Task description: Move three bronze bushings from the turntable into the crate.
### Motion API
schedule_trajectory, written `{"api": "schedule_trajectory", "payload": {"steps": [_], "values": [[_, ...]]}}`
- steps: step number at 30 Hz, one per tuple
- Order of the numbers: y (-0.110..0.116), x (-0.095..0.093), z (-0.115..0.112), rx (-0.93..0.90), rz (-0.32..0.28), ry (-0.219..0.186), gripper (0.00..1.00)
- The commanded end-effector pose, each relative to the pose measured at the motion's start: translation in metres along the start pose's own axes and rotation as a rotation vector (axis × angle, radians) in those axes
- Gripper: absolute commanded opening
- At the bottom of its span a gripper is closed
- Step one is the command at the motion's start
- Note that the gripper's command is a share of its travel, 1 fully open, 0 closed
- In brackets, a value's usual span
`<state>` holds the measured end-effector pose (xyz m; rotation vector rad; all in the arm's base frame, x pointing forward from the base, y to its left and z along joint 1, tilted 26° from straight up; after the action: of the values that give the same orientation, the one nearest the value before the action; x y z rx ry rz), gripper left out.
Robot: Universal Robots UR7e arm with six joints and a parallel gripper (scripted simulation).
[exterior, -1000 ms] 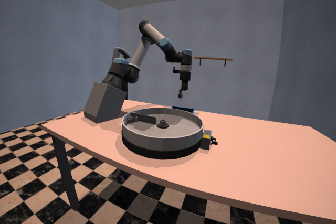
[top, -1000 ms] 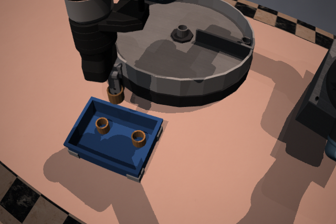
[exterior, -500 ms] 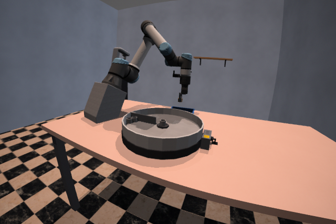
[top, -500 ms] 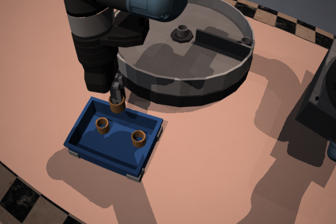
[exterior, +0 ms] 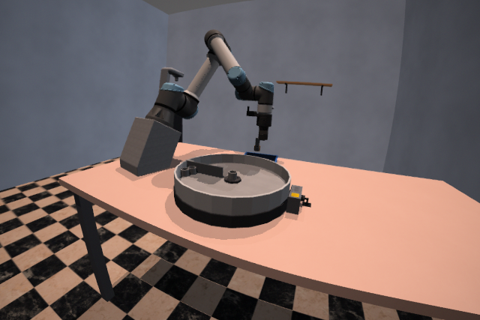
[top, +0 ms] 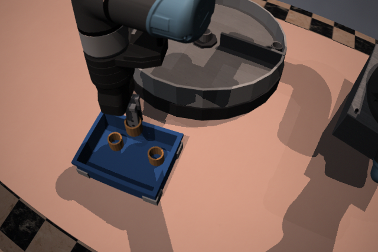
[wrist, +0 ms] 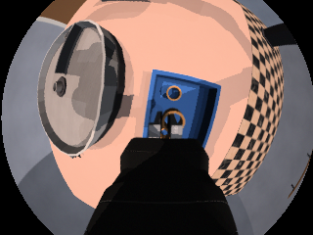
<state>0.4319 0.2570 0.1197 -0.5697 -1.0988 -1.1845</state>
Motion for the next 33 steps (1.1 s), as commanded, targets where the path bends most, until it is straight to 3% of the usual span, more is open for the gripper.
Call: {"api": "schedule_trajectory", "payload": {"steps": [1, 5, 10, 33], "values": [[0.001, -0.001, 0.0, 0.0, -0.002, -0.001, 0.0], [0.001, -0.001, 0.0, 0.0, -0.002, -0.001, 0.0], [0.001, -0.03, 0.001, 0.0, -0.002, -0.001, 0.0], [0.001, -0.039, 0.001, 0.0, -0.002, -0.001, 0.0]]}}
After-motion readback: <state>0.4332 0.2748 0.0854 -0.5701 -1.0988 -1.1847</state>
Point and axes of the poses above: the point where the finger pads meet when closed, its own x axis back along the fingers, its own z axis across the jaws, y = z × x, the point moved 8 cm from there along x, back along the fingers, and after that the axes turned 3 degrees about -x, right-handed, at the moved point
